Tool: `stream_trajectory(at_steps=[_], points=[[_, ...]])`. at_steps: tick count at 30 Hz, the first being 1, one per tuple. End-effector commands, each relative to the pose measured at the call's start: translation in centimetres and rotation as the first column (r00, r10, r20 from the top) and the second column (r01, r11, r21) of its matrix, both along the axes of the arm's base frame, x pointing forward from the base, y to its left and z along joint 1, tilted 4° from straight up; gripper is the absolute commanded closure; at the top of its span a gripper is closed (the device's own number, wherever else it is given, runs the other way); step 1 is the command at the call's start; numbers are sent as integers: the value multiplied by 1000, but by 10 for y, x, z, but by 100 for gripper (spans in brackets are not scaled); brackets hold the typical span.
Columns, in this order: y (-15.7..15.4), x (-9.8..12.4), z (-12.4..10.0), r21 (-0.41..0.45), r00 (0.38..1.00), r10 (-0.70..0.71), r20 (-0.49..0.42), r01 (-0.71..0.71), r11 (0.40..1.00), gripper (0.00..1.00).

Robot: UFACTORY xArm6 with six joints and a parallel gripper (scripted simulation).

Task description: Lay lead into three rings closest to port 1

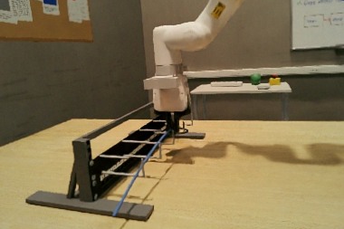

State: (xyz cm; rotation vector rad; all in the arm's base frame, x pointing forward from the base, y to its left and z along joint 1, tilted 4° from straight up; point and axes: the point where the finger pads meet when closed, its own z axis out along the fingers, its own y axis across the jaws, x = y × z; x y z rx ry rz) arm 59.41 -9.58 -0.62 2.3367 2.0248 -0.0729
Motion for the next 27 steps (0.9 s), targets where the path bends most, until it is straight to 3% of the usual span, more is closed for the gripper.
stream_trajectory(at_steps=[1,27], points=[[-1,2,-3,-1,1000,0,5,0,1000,100],[-1,2,-14,-1,1000,0,5,0,1000,100]])
